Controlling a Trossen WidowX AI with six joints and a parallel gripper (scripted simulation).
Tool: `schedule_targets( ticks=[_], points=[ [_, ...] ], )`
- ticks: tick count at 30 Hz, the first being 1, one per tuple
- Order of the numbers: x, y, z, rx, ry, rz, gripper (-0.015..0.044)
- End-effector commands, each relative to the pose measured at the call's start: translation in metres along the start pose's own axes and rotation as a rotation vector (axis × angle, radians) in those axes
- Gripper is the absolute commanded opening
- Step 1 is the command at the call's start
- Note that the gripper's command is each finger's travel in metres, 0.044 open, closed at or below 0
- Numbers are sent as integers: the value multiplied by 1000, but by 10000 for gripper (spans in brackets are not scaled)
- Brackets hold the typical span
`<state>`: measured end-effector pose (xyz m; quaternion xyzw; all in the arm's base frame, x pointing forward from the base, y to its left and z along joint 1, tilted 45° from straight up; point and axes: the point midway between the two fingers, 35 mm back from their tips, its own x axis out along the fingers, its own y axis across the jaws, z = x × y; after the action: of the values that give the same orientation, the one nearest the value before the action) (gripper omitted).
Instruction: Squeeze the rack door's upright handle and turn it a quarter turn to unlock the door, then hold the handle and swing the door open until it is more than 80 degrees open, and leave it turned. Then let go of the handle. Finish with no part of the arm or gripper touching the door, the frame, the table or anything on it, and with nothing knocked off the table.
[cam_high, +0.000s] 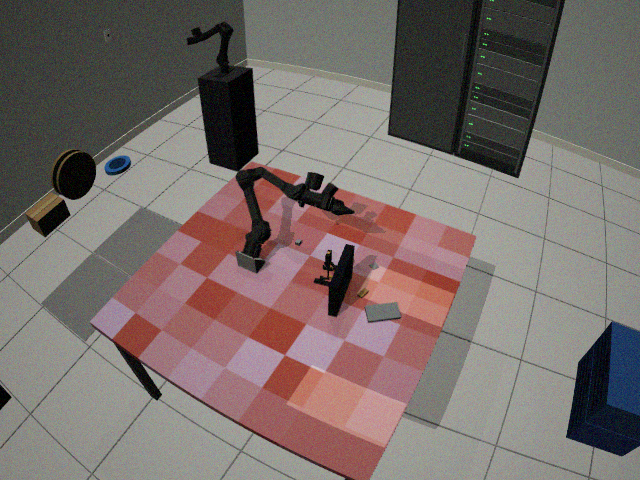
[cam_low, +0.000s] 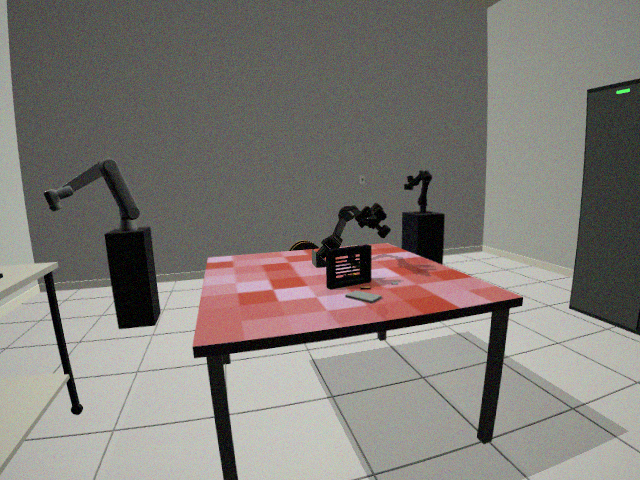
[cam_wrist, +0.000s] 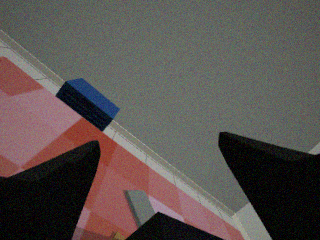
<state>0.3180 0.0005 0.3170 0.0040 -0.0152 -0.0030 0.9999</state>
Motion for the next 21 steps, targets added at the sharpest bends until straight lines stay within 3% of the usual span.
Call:
schedule_targets(
  ticks=[1, 5, 21],
  points=[
    [1, 0, -1, -2, 5, 1, 374],
    [11, -4, -14, -45, 105, 15, 287],
    [38, -30, -80, -113, 562, 126, 287]
  ],
)
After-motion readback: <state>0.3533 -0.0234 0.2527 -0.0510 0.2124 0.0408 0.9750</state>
